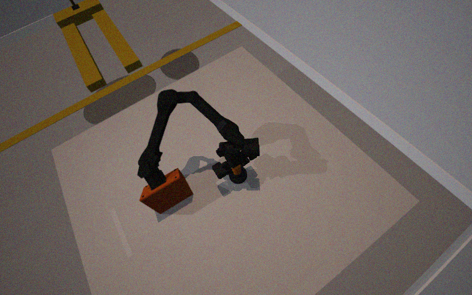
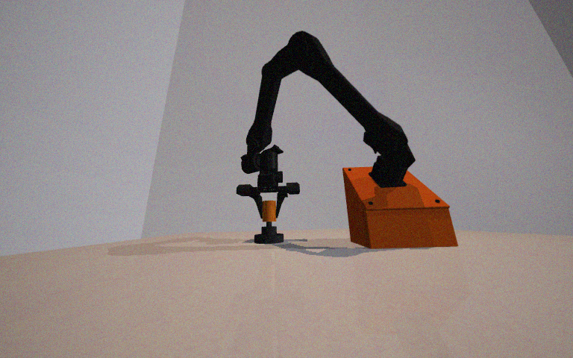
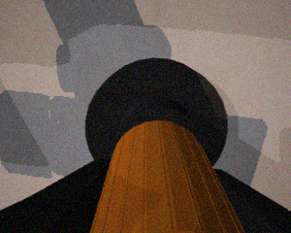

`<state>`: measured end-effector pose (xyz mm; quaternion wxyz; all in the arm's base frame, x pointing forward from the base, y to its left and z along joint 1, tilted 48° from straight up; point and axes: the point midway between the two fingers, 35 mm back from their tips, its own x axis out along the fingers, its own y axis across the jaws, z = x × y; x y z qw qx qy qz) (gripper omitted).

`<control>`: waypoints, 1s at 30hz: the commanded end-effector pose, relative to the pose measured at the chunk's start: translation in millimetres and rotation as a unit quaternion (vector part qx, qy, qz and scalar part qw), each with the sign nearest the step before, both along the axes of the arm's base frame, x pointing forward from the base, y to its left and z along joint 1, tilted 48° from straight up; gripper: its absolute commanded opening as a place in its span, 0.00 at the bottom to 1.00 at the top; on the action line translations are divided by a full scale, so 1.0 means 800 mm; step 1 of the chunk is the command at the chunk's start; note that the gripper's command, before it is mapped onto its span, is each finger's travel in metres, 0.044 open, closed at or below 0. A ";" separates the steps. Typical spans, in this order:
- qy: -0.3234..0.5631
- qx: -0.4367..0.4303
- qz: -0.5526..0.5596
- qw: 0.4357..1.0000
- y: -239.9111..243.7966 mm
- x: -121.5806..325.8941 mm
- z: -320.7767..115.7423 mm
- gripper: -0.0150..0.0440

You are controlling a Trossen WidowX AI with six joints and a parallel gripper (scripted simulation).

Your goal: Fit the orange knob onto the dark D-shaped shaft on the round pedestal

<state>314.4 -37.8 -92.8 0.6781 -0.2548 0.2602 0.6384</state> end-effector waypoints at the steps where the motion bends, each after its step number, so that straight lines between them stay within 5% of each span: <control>1: -0.003 0.000 -0.001 1.000 0.002 0.003 -0.002 0.25; 25: -0.005 -0.002 0.002 1.000 0.012 0.002 -0.011 0.25; 30: -0.005 -0.002 0.002 1.000 0.012 0.002 -0.011 0.48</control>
